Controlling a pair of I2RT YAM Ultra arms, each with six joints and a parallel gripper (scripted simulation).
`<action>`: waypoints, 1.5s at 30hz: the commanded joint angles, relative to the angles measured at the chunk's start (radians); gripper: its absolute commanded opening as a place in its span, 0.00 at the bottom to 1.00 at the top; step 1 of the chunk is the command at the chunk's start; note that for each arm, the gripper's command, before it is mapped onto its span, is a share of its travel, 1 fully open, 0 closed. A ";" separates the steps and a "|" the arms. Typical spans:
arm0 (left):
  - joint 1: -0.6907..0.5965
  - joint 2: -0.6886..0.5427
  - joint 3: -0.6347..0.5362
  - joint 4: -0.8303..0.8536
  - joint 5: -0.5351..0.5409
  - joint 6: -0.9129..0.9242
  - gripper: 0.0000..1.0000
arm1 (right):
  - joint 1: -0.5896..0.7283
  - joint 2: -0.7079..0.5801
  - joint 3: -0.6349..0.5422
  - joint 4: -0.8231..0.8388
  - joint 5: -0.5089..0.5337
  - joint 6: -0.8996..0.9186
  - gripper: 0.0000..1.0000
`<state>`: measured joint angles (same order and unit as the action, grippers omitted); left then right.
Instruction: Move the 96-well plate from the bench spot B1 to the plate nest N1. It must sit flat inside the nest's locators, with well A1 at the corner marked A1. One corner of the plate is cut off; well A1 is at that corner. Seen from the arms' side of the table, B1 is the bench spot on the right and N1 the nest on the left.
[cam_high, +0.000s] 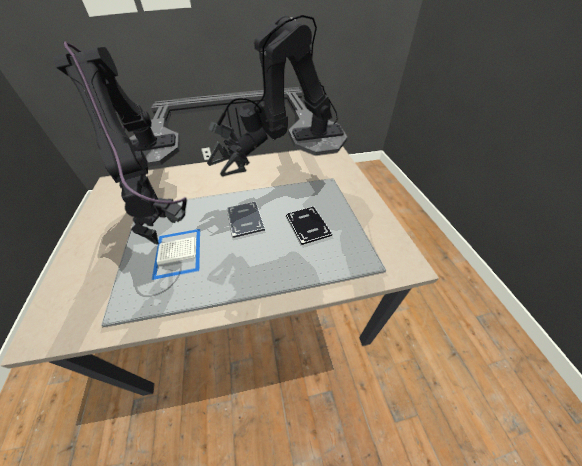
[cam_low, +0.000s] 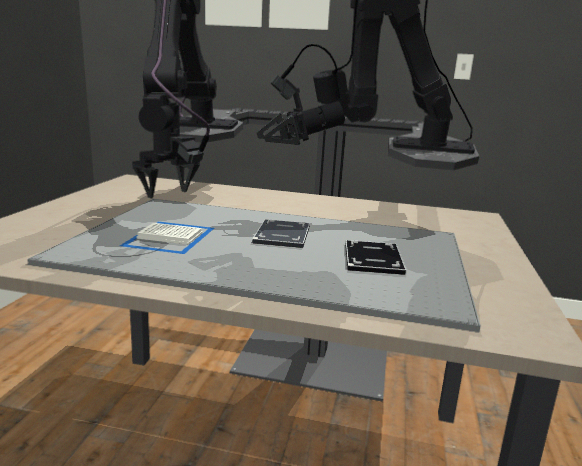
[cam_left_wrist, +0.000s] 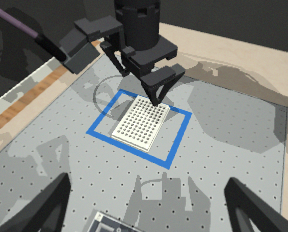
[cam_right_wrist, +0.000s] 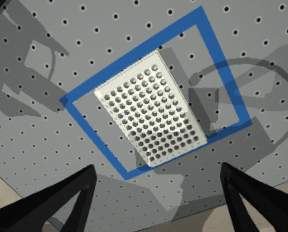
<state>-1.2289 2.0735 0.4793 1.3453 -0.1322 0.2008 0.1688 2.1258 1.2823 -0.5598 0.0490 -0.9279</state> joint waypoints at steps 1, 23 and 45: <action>0.001 -0.014 -0.013 0.010 0.011 -0.010 1.00 | -0.008 0.014 -0.002 0.017 -0.013 0.218 1.00; 0.001 -0.014 -0.013 0.010 0.011 -0.010 1.00 | -0.009 0.050 -0.010 0.052 -0.014 1.058 1.00; 0.001 -0.014 -0.013 0.010 0.011 -0.010 1.00 | -0.008 0.080 -0.014 0.091 -0.014 1.837 1.00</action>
<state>-1.2289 2.0735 0.4793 1.3453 -0.1322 0.2008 0.1688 2.1963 1.2823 -0.4877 0.0364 0.7586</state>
